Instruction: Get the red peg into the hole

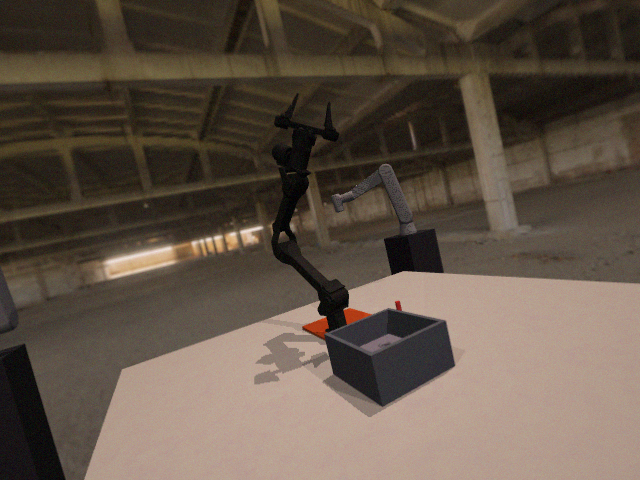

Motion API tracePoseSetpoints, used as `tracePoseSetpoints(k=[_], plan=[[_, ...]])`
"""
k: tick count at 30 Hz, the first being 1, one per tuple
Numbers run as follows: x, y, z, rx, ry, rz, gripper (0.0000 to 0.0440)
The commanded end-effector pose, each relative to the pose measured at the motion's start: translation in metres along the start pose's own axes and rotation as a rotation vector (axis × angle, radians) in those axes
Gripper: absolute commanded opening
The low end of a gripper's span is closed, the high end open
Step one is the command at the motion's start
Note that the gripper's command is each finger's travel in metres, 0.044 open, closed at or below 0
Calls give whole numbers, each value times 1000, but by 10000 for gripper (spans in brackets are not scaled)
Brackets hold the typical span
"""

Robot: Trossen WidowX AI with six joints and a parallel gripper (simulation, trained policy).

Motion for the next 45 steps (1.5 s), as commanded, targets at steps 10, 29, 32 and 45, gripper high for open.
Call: tracePoseSetpoints(k=[10, 29, 32, 45], plan=[[48, 1, -92, 343, -220, 78, 440], [132, 53, -212, 914, -536, 159, 440], [146, 67, -226, 1006, -583, 166, 440], [200, 133, -265, 1417, -763, 157, 440]])
Point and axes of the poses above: the point midway between the two fingers, 35 mm back from their tips, its own y axis back along the fingers, its own x axis across the jaws, z = x × y, the point moved 2 cm from there along y, back along the fingers
